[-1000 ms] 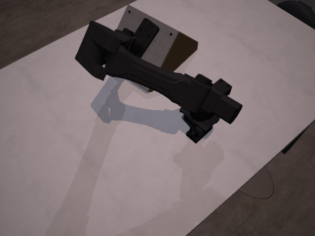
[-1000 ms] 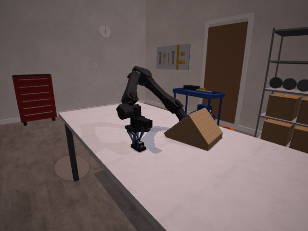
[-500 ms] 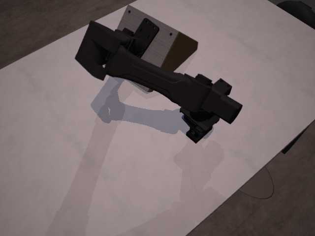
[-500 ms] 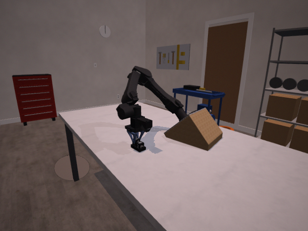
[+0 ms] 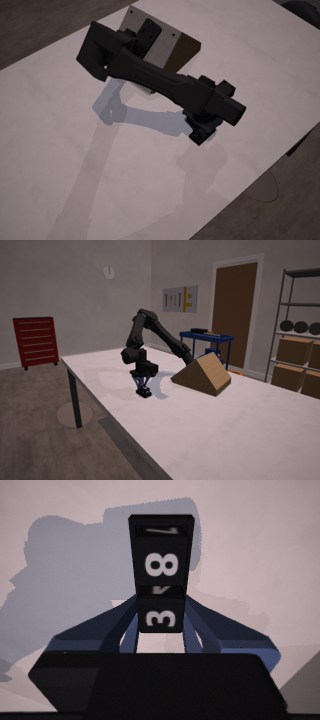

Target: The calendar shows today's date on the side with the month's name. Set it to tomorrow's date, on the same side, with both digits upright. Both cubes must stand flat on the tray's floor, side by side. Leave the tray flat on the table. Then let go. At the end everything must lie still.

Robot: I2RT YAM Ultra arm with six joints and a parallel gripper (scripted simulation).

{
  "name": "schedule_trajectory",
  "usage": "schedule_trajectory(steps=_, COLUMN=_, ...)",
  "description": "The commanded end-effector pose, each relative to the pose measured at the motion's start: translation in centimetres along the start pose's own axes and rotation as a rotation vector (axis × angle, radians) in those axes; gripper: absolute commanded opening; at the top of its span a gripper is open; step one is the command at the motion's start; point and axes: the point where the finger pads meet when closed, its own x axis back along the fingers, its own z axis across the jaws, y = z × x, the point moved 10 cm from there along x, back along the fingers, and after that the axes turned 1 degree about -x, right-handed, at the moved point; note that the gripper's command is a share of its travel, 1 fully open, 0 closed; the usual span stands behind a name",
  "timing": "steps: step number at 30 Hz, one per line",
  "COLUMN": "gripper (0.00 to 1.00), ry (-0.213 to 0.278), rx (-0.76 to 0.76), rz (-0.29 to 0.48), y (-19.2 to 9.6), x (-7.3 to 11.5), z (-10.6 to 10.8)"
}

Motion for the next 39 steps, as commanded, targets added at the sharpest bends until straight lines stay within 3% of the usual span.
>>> schedule_trajectory(steps=1, gripper=0.27, ry=-0.01, rx=0.001, rz=-0.002, y=0.02, x=0.29, z=-0.11)
schedule_trajectory(steps=39, gripper=0.27, ry=-0.01, rx=0.001, rz=-0.002, y=0.02, x=-0.03, z=-0.11)
